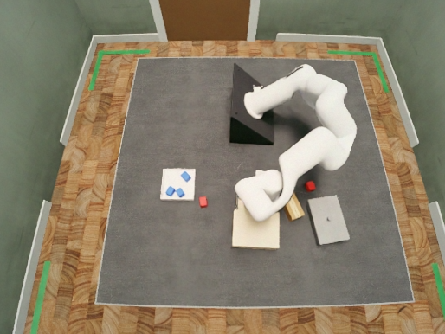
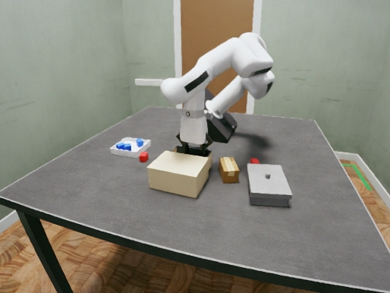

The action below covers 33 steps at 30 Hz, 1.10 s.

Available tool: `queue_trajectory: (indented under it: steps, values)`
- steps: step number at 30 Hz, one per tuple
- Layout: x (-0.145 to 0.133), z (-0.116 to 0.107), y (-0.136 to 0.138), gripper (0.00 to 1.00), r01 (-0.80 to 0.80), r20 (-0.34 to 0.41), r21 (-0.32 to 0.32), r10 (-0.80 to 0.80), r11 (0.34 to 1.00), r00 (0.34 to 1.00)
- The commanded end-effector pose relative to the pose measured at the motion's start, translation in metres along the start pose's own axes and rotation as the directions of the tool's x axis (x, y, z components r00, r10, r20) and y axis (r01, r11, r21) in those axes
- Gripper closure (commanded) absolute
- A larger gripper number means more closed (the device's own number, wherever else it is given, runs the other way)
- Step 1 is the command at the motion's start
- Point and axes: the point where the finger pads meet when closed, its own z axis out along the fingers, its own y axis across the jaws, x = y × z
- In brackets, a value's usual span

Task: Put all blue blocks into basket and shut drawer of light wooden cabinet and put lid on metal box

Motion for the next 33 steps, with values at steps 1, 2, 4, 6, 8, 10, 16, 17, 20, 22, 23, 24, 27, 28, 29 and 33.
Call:
queue_trajectory:
  steps: [1,2,4,6,8,10,16,17,20,22,23,24,27,28,29,33]
  values:
    - [-0.0013,-0.0014,0.0001,0.33,0.001,0.003,0.000,-0.001,1.000,1.000]
    - [-0.0013,-0.0014,0.0001,0.33,0.001,0.003,0.000,-0.001,1.000,1.000]
    - [-0.0013,-0.0014,0.0001,0.33,0.001,0.003,0.000,-0.001,1.000,1.000]
    - [-0.0013,-0.0014,0.0001,0.33,0.001,0.003,0.000,-0.001,1.000,1.000]
    - [-0.0013,-0.0014,0.0001,0.33,0.001,0.003,0.000,-0.001,1.000,1.000]
    - [-0.0013,-0.0014,0.0001,0.33,0.001,0.003,0.000,-0.001,1.000,1.000]
    - [-0.0014,-0.0012,0.0001,0.33,0.001,0.003,0.000,-0.001,1.000,1.000]
    - [-0.0014,-0.0010,0.0001,0.33,0.001,0.003,0.000,-0.001,1.000,1.000]
    - [-0.0014,-0.0002,0.0001,0.33,0.001,0.003,0.000,-0.001,1.000,1.000]
    - [-0.0014,0.0006,0.0001,0.33,0.001,0.003,0.000,-0.001,1.000,1.000]
    - [-0.0014,0.0011,0.0001,0.33,0.001,0.003,0.000,-0.001,1.000,1.000]
    - [-0.0014,0.0017,0.0001,0.33,0.001,0.003,0.000,-0.001,1.000,1.000]
    - [-0.0014,0.0039,0.0001,0.33,0.001,0.003,0.000,-0.001,1.000,1.000]
    - [-0.0014,0.0047,0.0001,0.33,0.001,0.003,0.000,-0.001,1.000,1.000]
    - [-0.0014,0.0057,0.0001,0.33,0.001,0.003,0.000,-0.001,1.000,1.000]
    - [-0.0014,0.0077,0.0001,0.33,0.001,0.003,0.000,-0.001,1.000,1.000]
